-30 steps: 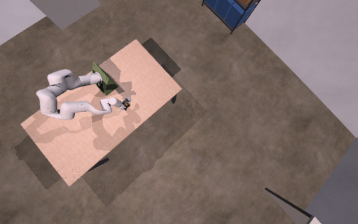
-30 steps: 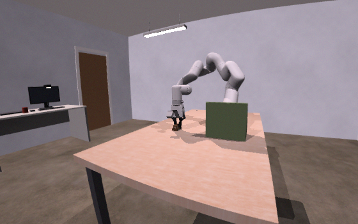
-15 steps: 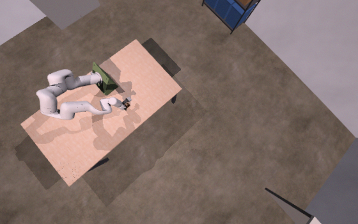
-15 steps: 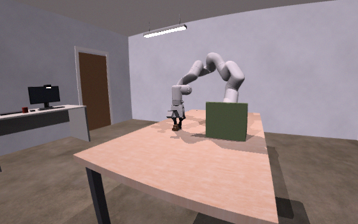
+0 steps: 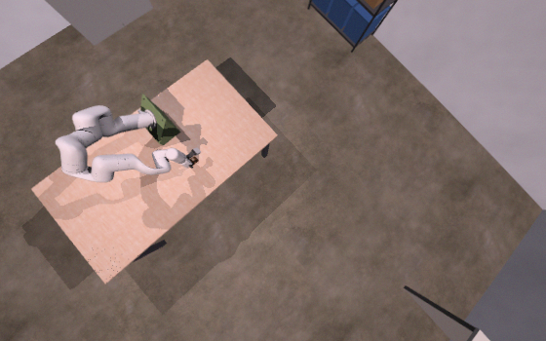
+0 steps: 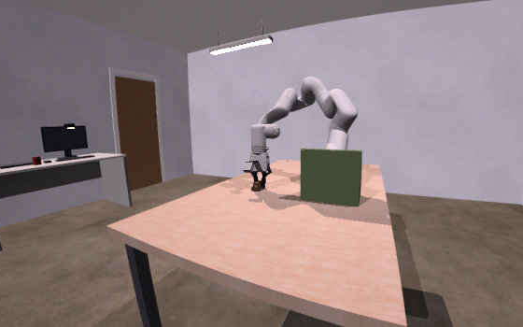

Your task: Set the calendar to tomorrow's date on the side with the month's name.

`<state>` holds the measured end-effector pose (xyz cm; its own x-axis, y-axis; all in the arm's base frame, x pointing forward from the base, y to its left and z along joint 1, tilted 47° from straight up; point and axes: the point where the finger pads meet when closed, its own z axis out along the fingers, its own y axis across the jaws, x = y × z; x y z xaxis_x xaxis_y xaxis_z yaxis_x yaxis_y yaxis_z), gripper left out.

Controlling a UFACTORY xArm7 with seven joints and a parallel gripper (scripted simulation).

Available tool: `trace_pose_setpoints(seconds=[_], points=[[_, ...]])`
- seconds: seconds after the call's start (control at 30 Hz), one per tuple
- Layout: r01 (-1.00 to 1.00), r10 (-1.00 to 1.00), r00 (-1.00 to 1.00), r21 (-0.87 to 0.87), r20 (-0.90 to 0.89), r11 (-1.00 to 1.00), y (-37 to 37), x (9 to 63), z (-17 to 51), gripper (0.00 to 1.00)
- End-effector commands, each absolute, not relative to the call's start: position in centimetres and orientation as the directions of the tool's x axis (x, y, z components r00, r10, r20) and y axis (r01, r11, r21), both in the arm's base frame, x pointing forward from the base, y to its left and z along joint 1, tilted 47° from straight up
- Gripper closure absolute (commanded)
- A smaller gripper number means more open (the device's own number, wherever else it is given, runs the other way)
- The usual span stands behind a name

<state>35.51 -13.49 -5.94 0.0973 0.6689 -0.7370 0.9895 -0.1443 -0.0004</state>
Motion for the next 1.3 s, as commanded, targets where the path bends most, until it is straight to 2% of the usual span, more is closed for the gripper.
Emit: trace_pose_setpoints(seconds=[0.0,0.07,0.1,0.63,1.27], points=[[0.99,0.671,0.097,0.002,-0.736,-0.141,-13.3,35.7,-5.9,0.57],[0.99,0.671,0.097,0.002,-0.736,-0.141,-13.3,35.7,-5.9,0.57],[0.99,0.671,0.097,0.002,-0.736,-0.141,-13.3,35.7,-5.9,0.53],[0.99,0.671,0.097,0.002,-0.736,-0.141,-13.0,35.7,-5.6,0.53],[0.99,0.671,0.097,0.002,-0.736,-0.141,-7.3,36.5,-0.3,0.53]])
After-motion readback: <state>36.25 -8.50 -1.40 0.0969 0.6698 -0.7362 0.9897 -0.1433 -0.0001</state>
